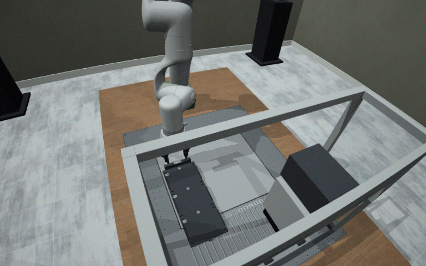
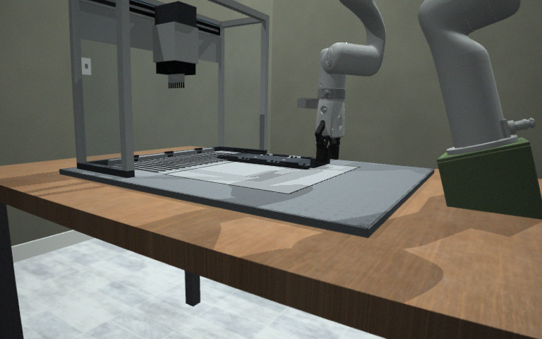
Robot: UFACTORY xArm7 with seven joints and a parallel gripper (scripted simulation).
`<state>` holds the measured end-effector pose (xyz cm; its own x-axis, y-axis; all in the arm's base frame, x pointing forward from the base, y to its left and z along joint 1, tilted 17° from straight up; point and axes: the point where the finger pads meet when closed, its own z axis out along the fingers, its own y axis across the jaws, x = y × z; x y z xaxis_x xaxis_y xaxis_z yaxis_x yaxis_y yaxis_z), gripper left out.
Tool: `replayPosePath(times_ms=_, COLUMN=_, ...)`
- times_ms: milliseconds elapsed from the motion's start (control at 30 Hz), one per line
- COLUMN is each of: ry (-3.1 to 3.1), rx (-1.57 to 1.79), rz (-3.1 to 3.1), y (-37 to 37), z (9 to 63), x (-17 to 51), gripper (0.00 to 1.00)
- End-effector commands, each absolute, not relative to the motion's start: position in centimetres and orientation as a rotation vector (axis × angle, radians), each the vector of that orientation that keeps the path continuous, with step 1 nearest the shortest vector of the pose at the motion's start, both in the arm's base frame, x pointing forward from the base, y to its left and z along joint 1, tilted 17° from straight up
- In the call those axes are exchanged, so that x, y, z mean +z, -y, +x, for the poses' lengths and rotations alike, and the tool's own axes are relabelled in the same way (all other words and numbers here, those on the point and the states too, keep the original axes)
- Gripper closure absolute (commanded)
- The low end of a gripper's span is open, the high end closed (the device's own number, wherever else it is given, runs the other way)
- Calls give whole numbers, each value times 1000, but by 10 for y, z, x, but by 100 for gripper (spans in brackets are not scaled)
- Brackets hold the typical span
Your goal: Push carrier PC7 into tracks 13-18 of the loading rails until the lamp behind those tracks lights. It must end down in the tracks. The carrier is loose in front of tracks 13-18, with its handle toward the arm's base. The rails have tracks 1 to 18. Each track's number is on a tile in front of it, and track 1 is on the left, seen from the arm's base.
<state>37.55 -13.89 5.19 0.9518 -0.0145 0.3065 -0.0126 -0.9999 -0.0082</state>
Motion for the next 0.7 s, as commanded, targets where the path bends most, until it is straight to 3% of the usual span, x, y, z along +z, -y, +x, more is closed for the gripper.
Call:
replayPosePath(times_ms=0, ry=-26, rx=-461, rz=-3112, y=142, z=387, x=43, gripper=18)
replayPosePath(times_ms=667, ry=-26, rx=-461, rz=-3112, y=142, z=404, x=48, gripper=18)
